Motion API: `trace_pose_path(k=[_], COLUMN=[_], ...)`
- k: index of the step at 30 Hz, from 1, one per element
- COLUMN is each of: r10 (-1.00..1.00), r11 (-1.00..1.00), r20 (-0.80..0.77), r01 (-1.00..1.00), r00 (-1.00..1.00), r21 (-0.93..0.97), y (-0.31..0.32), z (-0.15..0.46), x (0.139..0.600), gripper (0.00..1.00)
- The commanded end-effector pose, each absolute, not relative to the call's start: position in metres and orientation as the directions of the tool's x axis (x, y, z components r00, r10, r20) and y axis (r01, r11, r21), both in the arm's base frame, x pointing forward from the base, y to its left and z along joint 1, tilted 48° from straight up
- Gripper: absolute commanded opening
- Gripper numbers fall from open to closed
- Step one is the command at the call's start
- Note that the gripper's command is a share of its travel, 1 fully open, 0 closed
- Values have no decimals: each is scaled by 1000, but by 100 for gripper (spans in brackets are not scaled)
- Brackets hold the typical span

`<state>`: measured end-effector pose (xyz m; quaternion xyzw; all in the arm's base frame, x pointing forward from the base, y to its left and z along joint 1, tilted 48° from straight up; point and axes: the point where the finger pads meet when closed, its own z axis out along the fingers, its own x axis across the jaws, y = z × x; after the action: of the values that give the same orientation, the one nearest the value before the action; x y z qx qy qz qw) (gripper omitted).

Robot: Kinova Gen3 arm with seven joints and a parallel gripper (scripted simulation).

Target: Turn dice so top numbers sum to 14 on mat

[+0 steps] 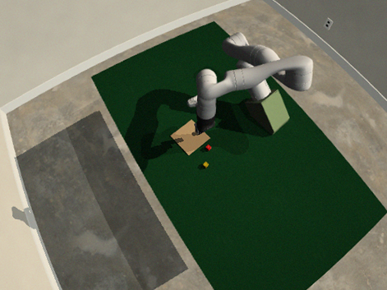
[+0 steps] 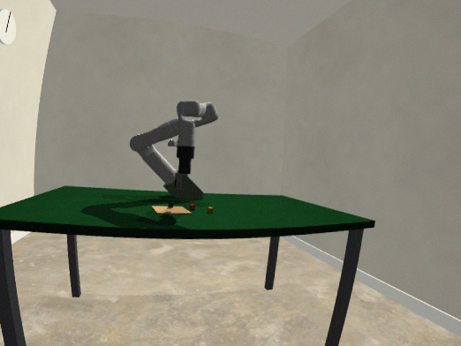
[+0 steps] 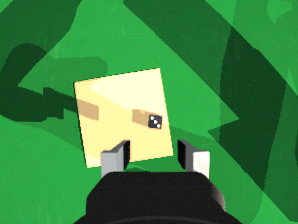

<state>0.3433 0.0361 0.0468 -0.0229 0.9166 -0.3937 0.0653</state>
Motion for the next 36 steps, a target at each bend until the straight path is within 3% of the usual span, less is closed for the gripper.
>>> trace_pose_path(k=[1, 6, 7, 36], r10=[-216, -259, -259, -259], r11=[652, 636, 636, 636], r20=[16, 69, 69, 69], r01=[-156, -224, -224, -224], r00=[-976, -963, -963, -963], r21=[-742, -738, -738, -738], y=[65, 76, 76, 76], z=[9, -10, -10, -10], x=[352, 352, 352, 352], gripper=[100, 100, 70, 70])
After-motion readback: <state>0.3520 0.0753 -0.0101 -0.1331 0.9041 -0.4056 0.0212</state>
